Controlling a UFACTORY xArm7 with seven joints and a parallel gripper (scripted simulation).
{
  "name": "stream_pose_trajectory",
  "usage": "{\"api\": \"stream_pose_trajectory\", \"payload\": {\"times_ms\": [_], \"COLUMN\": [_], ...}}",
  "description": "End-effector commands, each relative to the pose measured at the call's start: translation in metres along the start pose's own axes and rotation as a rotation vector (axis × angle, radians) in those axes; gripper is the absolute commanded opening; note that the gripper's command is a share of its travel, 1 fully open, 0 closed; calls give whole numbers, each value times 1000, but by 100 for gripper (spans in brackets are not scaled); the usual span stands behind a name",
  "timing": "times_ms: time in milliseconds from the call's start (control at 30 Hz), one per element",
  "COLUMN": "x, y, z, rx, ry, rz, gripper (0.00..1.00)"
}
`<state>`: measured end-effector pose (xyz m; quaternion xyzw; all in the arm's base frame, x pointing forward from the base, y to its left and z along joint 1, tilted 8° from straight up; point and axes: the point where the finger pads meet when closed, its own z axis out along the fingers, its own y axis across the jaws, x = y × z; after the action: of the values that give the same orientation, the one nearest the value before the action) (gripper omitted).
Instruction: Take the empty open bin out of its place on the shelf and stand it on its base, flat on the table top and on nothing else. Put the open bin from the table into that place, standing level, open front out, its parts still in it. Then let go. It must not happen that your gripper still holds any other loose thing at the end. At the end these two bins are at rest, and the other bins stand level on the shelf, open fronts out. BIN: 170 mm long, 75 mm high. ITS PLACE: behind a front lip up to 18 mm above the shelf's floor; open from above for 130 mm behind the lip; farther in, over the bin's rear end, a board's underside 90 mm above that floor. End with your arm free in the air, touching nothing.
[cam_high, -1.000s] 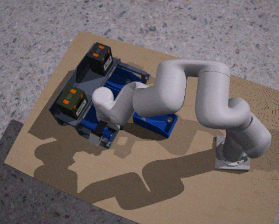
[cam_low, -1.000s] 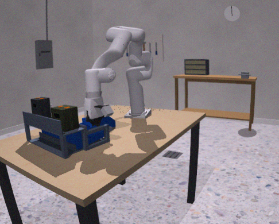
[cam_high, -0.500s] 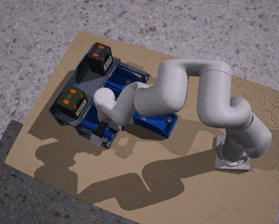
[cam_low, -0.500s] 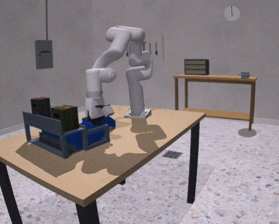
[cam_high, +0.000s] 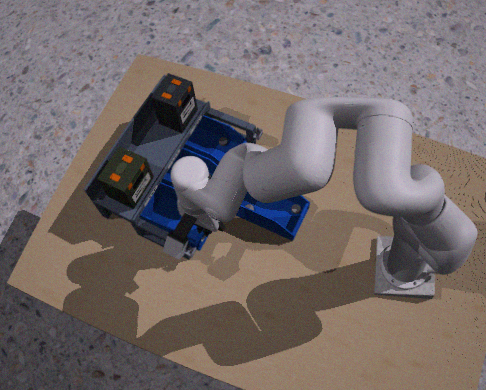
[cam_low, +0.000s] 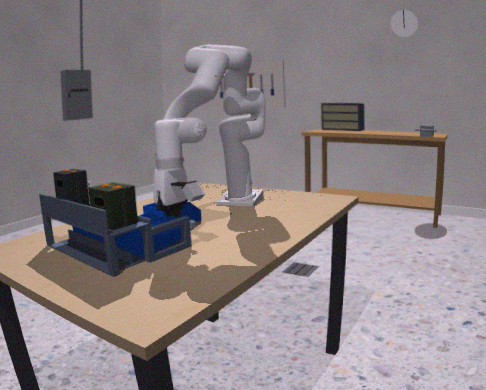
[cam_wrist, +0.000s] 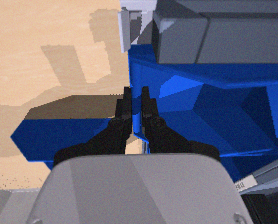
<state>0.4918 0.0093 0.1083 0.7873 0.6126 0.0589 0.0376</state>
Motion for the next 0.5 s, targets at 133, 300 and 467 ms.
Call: {"api": "stream_pose_trajectory", "payload": {"times_ms": [133,300,467], "x": [0,0,0], "y": [-15,-29,-44], "z": [-2,-2,-1], "rx": [-5,-5,-5], "ry": [0,0,0], "rz": [1,1,1], "gripper": [0,0,0]}}
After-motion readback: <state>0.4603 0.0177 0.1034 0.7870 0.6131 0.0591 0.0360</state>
